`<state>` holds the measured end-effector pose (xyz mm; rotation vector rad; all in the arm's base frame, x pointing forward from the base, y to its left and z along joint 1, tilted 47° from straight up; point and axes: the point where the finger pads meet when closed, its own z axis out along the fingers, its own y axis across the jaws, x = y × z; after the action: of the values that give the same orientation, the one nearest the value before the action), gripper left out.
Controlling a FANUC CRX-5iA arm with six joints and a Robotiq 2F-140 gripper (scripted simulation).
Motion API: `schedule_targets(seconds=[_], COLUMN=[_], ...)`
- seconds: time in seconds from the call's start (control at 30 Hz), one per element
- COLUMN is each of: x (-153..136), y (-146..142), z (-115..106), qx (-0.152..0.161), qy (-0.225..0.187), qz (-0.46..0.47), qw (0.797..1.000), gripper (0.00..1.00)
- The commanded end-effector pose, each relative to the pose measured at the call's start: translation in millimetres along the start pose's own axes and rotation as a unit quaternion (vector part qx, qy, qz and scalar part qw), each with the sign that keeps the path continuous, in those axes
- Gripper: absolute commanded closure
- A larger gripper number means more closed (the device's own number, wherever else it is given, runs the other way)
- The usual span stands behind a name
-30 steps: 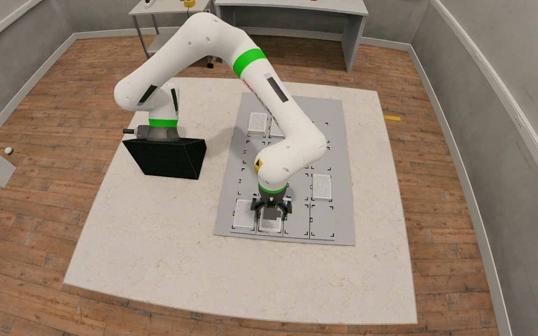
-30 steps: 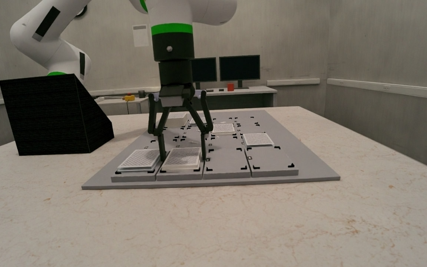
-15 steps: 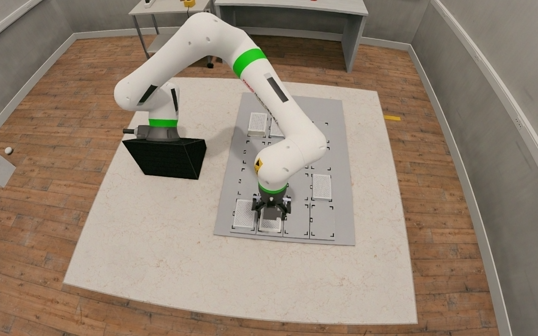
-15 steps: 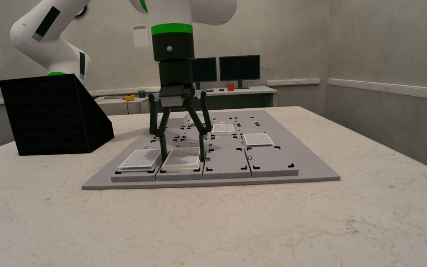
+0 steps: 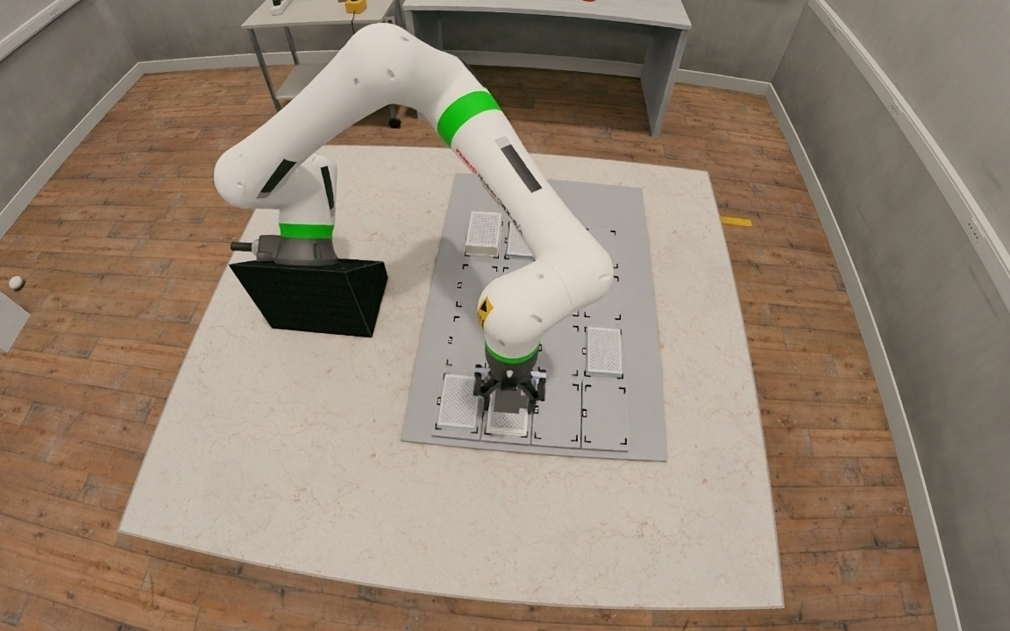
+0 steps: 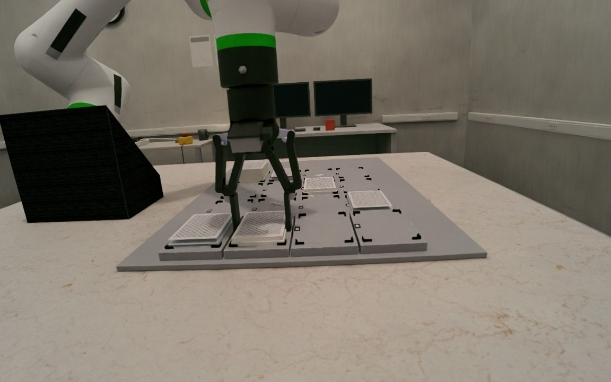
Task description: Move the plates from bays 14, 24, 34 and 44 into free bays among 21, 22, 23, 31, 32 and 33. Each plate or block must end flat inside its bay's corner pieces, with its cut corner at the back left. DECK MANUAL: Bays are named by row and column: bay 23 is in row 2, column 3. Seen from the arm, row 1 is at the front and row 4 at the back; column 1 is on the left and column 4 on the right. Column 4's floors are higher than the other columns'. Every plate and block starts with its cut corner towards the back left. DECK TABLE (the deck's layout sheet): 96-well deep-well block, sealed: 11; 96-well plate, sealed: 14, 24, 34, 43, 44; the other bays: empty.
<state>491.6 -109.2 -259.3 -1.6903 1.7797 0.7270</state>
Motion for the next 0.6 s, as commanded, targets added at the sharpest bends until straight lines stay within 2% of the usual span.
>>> schedule_targets(seconds=[0.0,0.57], x=[0.5,0.5], y=[-0.6,-0.5], z=[-1.3,-1.9], qx=[0.001,0.001], qy=[0.001,0.001], qz=[0.000,0.000], qw=[1.000,1.000], gripper=[0.39,0.40])
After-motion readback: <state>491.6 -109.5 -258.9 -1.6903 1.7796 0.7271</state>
